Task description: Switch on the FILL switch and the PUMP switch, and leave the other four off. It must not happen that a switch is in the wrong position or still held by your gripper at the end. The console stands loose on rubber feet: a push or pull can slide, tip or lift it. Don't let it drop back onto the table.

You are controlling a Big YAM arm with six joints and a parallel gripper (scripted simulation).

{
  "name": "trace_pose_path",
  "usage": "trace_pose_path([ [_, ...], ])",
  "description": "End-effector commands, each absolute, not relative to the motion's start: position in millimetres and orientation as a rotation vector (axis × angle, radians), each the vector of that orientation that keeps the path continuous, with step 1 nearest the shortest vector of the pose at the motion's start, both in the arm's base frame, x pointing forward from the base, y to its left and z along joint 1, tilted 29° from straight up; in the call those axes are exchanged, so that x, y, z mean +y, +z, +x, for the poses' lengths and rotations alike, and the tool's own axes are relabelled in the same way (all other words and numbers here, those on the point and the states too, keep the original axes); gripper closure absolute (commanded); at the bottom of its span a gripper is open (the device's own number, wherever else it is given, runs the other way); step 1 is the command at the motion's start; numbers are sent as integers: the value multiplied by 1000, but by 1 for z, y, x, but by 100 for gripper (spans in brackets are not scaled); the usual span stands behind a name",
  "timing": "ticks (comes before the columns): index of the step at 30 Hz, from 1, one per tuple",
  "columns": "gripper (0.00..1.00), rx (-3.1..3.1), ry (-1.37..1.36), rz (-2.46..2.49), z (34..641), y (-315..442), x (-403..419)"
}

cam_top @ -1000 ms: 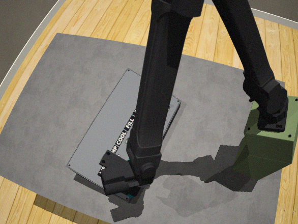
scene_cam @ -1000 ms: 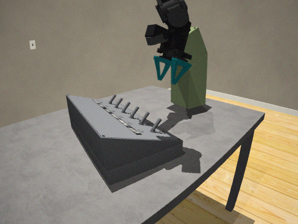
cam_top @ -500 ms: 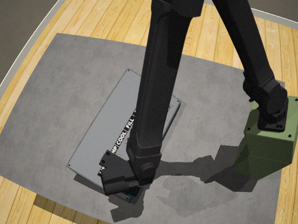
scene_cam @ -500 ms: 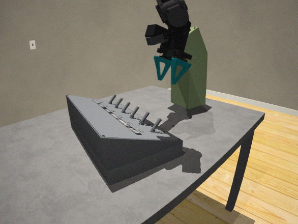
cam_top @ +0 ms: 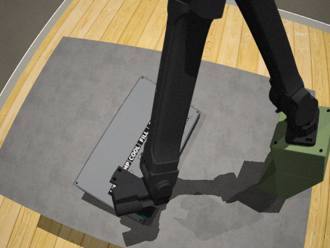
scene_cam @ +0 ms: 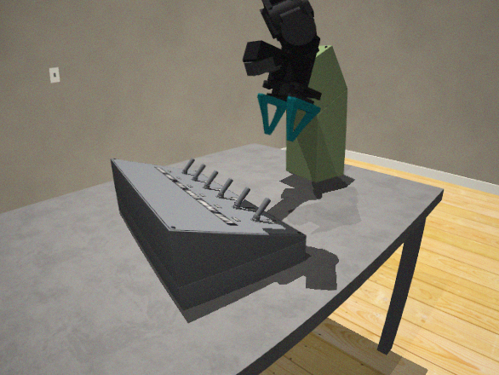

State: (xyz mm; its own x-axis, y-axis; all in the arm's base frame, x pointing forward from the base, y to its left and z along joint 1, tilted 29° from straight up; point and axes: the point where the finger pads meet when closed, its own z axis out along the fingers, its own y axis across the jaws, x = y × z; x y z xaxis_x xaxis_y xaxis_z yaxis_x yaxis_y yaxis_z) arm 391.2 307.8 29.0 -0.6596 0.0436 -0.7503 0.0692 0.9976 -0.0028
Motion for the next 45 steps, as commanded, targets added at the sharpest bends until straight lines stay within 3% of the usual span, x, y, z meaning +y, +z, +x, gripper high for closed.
trace_pose_path([
  [1, 30, 2270, -7, 69, 392, 37, 319],
  [15, 30, 2260, -7, 81, 497, 154, 307],
  [16, 0, 2263, -10, 80, 497, 152, 307],
  [21, 0, 2302, -35, 28, 480, 124, 311],
  [24, 0, 2250, 3, 85, 510, 142, 310],
  [45, 0, 2224, 31, 73, 548, 123, 316],
])
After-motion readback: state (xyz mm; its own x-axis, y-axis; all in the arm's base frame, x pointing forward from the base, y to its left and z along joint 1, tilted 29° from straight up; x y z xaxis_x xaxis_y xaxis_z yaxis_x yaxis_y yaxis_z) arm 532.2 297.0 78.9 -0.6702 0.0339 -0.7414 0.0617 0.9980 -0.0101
